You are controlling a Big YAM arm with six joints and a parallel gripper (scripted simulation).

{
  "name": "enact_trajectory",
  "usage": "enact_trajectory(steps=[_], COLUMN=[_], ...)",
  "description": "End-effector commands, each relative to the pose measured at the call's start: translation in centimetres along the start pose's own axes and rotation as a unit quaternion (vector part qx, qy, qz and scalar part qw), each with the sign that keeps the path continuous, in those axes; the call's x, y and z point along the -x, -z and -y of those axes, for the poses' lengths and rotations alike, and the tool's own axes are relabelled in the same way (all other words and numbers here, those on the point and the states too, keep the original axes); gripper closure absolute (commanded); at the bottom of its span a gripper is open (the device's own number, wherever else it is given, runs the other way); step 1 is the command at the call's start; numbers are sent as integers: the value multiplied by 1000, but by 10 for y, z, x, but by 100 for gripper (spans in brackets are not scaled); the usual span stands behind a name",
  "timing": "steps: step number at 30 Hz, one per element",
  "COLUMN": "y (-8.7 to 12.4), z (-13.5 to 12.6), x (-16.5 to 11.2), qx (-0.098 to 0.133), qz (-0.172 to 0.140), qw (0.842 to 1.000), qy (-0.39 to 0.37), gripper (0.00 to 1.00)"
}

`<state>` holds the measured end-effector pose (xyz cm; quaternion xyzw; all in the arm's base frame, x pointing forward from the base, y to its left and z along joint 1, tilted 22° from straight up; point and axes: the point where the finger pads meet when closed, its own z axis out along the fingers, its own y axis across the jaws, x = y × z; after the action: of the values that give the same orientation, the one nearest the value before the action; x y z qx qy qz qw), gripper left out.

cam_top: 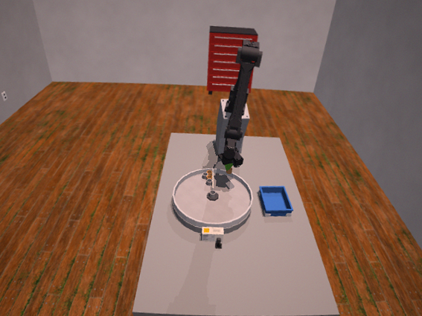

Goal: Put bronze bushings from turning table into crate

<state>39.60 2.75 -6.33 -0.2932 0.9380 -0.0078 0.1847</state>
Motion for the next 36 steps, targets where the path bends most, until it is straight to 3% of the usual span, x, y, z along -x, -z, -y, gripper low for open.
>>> enact_trajectory(steps=[1, 6, 8, 22, 33, 36], y=[11, 2, 2, 7, 9, 21], z=[-17, -59, -59, -157, -183, -184], x=[42, 79, 79, 200, 233, 244], qx=[-3, 4, 4, 5, 6, 6], qz=[22, 8, 8, 14, 16, 29], qw=[999, 1000, 1000, 1000, 1000, 999], qy=[-23, -24, -24, -24, -24, -26], gripper=[100, 100, 100, 100, 100, 100])
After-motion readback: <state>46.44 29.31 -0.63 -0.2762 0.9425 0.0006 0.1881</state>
